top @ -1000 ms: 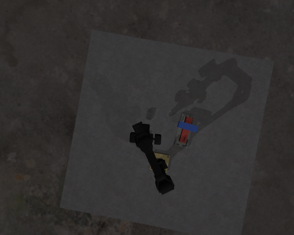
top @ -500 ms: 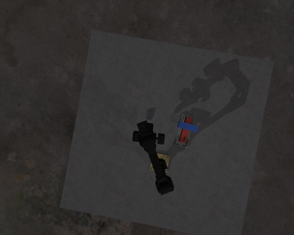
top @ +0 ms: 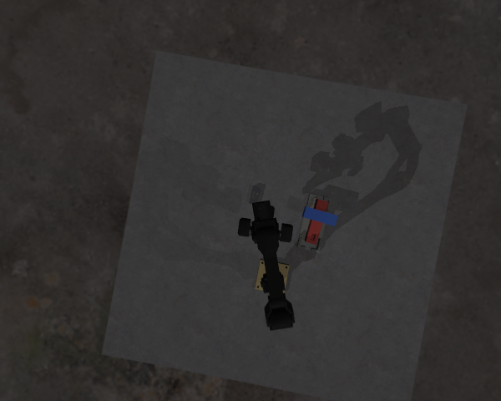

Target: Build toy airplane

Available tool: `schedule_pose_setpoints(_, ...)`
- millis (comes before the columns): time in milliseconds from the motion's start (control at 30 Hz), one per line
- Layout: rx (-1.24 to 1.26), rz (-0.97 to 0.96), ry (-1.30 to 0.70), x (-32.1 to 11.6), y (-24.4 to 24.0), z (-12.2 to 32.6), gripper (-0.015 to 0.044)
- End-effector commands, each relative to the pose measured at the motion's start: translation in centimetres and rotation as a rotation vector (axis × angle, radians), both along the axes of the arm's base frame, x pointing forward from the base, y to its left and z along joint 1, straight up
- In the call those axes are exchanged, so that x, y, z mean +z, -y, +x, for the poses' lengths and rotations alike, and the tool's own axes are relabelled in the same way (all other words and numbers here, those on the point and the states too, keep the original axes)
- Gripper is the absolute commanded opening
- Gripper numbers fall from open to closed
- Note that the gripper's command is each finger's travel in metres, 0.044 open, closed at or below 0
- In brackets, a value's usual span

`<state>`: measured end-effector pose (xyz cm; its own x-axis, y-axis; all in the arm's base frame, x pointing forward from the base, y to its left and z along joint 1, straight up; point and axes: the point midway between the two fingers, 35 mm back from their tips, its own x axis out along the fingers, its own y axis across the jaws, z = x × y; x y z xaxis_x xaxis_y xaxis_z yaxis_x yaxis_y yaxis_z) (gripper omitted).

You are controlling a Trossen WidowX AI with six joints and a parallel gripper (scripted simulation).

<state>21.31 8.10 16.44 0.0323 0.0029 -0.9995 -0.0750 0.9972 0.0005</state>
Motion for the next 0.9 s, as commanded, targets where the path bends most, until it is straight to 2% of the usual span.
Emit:
schedule_pose_setpoints(0,-0.004,0.001,-0.005,-0.4,1.0,0.4,0.0000)
schedule_pose_setpoints(867,-0.063,-0.005,-0.004,-1.9,8.9,2.2,0.0000)
